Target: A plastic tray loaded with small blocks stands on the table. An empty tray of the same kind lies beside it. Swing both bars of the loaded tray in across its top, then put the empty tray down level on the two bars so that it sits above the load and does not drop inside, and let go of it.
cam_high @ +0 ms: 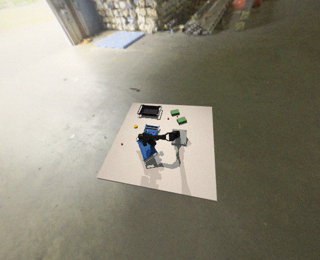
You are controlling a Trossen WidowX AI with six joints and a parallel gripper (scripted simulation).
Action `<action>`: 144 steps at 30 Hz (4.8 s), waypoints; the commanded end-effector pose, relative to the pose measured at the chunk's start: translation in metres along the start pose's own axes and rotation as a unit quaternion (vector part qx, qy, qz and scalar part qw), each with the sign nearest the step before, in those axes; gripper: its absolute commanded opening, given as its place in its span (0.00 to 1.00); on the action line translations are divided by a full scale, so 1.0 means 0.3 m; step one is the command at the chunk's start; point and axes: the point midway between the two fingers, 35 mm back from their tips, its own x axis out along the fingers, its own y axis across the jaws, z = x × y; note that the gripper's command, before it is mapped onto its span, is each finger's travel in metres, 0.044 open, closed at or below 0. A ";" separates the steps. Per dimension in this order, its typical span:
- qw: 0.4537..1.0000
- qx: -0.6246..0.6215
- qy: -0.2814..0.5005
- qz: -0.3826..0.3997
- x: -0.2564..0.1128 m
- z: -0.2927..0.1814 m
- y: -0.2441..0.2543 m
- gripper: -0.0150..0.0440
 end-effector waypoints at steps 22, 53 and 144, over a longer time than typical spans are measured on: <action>0.986 0.166 -0.022 -0.018 -0.015 -0.380 0.040 0.25; 0.947 0.311 -0.066 -0.039 -0.002 -0.693 0.209 0.25; 0.947 0.311 -0.067 -0.039 0.192 -0.641 0.231 0.25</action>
